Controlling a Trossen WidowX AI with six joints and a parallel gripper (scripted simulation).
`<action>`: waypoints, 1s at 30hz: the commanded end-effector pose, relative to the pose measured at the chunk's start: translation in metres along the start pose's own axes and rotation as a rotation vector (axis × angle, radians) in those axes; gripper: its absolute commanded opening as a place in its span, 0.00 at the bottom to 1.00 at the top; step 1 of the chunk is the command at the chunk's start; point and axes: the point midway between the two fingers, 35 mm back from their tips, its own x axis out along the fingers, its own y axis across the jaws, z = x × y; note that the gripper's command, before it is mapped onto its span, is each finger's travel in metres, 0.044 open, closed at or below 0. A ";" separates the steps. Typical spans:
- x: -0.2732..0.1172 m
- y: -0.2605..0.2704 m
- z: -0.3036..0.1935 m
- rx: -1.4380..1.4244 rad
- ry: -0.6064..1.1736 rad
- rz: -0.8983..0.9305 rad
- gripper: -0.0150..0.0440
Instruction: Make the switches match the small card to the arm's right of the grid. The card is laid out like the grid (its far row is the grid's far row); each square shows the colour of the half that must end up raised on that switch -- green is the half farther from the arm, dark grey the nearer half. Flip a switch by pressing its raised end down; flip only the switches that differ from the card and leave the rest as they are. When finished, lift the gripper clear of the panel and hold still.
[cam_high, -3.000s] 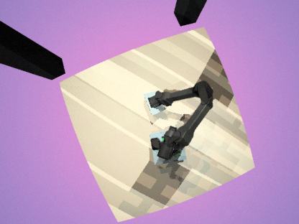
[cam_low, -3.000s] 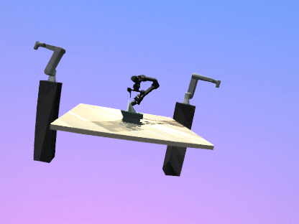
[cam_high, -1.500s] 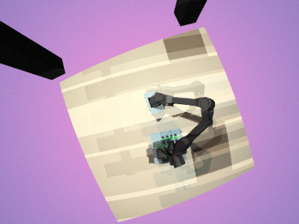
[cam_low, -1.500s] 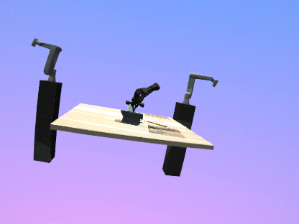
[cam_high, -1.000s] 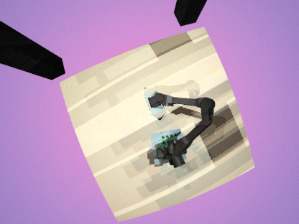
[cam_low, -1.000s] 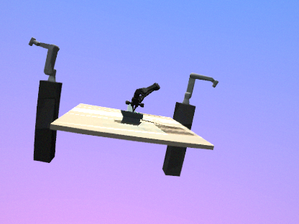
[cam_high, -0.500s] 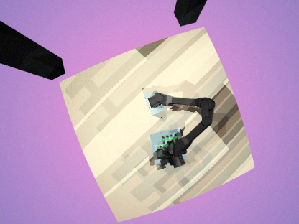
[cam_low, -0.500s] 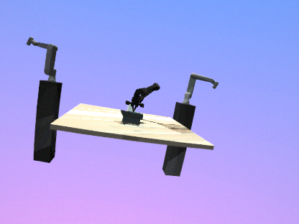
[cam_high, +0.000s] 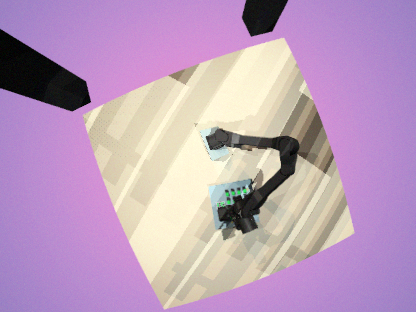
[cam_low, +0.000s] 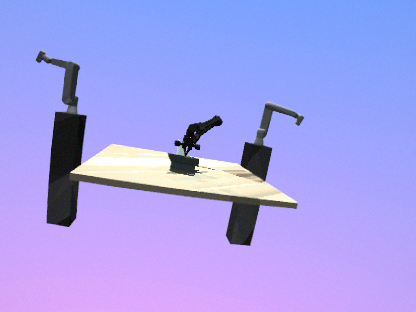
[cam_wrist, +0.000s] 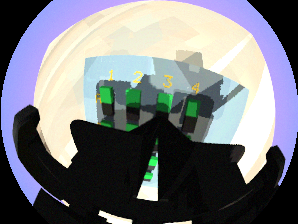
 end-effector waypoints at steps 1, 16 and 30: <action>0.001 -0.001 -0.001 0.006 0.000 -0.003 0.25; 0.003 -0.001 -0.001 0.006 0.000 -0.003 0.25; -0.062 -0.001 0.001 0.006 0.027 -0.006 0.25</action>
